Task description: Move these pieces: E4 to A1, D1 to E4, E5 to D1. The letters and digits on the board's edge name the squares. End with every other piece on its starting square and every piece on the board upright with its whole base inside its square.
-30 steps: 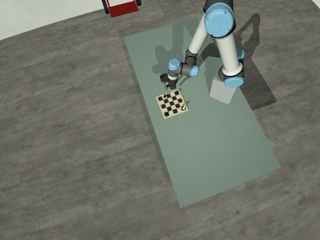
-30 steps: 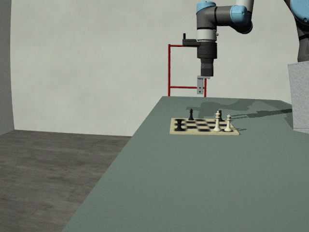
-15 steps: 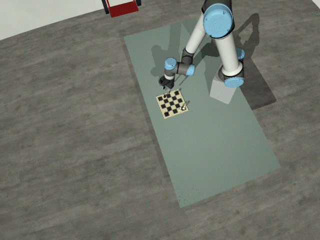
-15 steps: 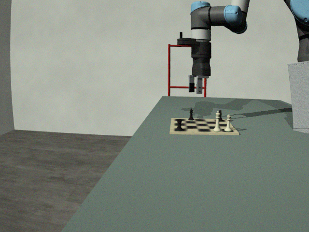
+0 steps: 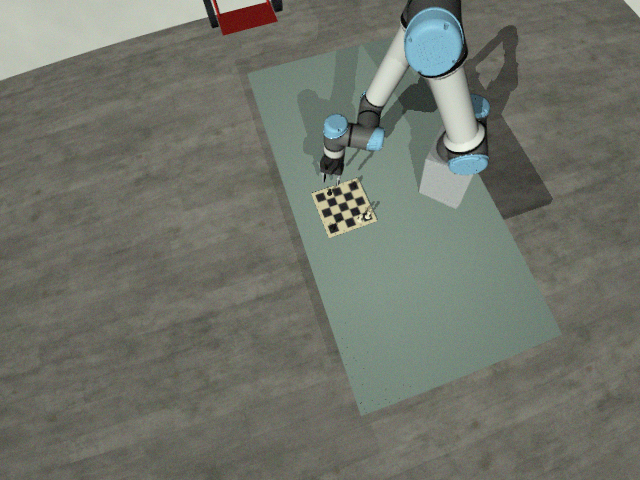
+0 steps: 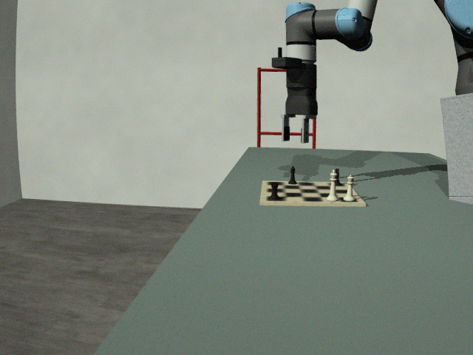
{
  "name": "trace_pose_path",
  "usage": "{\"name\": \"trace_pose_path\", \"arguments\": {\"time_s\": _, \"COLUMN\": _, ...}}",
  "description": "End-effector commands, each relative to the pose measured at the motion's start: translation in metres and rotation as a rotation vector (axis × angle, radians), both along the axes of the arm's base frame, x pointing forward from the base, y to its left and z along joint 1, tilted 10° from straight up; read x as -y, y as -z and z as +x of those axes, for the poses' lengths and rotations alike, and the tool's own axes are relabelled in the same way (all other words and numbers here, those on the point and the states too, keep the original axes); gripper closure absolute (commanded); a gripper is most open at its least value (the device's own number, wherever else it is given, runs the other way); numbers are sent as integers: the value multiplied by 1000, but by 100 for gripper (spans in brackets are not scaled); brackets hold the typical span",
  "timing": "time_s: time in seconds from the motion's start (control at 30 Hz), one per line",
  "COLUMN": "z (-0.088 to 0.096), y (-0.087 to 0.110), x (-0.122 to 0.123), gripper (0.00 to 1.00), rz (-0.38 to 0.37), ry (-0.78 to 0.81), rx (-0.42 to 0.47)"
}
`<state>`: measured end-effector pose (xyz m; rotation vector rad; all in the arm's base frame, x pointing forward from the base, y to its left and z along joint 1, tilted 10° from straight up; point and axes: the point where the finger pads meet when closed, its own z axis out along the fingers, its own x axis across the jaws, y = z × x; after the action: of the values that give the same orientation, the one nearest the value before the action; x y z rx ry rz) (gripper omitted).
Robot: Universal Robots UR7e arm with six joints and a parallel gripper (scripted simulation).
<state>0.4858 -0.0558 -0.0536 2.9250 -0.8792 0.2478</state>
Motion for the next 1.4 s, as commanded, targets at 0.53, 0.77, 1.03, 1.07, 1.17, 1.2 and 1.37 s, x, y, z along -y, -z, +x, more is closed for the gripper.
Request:
{"name": "trace_pose_path", "arguments": {"time_s": 0.53, "z": 4, "y": -2, "x": 0, "gripper": 0, "rz": -25, "ry": -210, "rx": -24}}
{"name": "trace_pose_path", "arguments": {"time_s": 0.77, "z": 4, "y": -2, "x": 0, "gripper": 0, "rz": -26, "ry": -219, "rx": -25}}
{"name": "trace_pose_path", "arguments": {"time_s": 1.03, "z": 4, "y": -2, "x": 0, "gripper": 27, "rz": -26, "ry": -219, "rx": -25}}
{"name": "trace_pose_path", "arguments": {"time_s": 1.07, "z": 4, "y": -2, "x": 0, "gripper": 27, "rz": -26, "ry": -219, "rx": -25}}
{"name": "trace_pose_path", "arguments": {"time_s": 1.17, "z": 4, "y": -2, "x": 0, "gripper": 27, "rz": -26, "ry": -219, "rx": -25}}
{"name": "trace_pose_path", "arguments": {"time_s": 1.2, "z": 4, "y": -2, "x": 0, "gripper": 27, "rz": -26, "ry": -219, "rx": -25}}
{"name": "trace_pose_path", "arguments": {"time_s": 1.37, "z": 4, "y": -2, "x": 0, "gripper": 27, "rz": -26, "ry": -219, "rx": -25}}
